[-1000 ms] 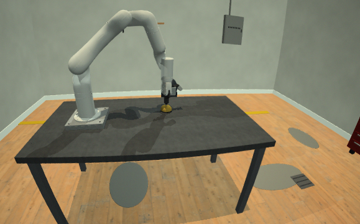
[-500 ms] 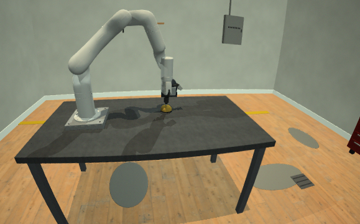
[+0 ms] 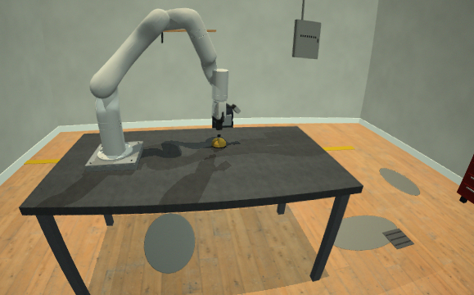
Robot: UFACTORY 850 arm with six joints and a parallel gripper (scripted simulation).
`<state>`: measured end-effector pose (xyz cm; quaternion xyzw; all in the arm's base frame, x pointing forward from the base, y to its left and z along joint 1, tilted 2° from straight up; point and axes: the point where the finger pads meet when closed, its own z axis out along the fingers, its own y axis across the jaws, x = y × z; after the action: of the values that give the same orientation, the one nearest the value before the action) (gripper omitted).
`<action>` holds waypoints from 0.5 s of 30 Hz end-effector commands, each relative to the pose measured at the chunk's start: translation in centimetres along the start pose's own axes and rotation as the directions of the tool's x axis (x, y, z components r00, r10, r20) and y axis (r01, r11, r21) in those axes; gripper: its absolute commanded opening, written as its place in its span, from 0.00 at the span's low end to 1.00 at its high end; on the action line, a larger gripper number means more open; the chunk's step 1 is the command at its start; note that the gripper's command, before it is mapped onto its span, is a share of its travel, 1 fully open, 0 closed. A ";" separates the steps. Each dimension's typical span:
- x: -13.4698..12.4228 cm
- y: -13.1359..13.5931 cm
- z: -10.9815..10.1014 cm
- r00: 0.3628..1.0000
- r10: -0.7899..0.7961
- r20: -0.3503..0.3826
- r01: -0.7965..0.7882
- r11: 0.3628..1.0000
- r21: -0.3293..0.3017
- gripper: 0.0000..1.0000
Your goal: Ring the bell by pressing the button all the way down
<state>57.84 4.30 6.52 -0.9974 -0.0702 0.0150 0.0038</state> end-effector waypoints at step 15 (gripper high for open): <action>0.1 0.0 -3.2 1.000 0.000 -0.002 0.000 1.000 0.000 0.00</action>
<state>57.92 4.29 9.30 -0.9974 -0.0702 0.0151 0.0038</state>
